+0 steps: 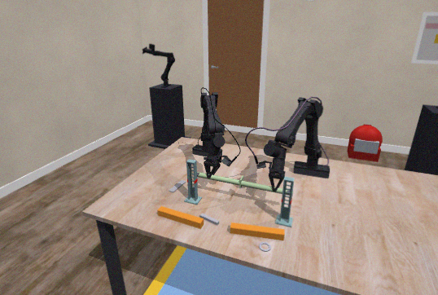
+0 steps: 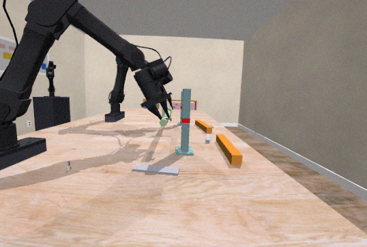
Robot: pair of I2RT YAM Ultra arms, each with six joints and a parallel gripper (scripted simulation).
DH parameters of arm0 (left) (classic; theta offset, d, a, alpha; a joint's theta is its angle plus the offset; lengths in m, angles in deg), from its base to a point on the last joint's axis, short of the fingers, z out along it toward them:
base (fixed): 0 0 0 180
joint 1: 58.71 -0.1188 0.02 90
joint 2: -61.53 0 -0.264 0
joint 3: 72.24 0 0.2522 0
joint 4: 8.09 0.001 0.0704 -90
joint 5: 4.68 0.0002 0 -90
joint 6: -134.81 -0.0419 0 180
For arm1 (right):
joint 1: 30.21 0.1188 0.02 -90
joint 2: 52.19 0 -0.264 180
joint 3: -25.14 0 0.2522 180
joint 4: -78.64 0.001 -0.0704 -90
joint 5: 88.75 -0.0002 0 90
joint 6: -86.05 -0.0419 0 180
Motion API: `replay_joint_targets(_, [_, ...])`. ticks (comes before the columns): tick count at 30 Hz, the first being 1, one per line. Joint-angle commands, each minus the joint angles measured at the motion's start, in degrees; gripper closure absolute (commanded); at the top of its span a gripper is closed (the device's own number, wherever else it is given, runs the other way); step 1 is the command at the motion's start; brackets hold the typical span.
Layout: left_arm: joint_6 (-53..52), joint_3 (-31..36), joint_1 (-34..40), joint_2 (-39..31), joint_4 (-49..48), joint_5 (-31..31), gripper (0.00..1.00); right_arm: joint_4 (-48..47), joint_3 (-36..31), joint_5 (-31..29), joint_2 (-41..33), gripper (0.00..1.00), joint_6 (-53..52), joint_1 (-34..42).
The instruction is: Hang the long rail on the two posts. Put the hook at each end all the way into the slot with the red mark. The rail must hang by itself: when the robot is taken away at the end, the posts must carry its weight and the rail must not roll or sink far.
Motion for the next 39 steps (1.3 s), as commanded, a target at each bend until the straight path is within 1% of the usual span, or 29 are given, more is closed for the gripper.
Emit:
replay_joint_targets(1, [-2.0, -3.6, -0.8, -0.6, -0.5, -0.3, 0.81, 0.4, 3.2, -0.7, -0.2, 0.81, 1.1, -1.0])
replay_joint_targets(5, [-2.2, -4.5, -1.0, 0.0, -0.3, -0.1, 0.81, 0.7, 4.2, -0.6, 0.4, 0.81, 1.3, -1.2])
replay_joint_targets(23, [-2.6, -5.3, -1.2, 0.3, 0.3, 0.1, 0.81, 1.1, 5.0, -0.2, 0.8, 0.81, 1.6, -1.3])
replay_joint_targets(28, [-3.1, -8.1, -2.0, 2.1, 0.7, 0.1, 0.81, 1.4, 8.0, 0.1, 2.8, 0.81, 2.2, -2.2])
replay_joint_targets(39, [-3.1, -8.4, -2.0, 2.4, 0.8, 0.1, 0.81, 1.5, 8.3, 0.2, 3.1, 0.81, 2.2, -2.2])
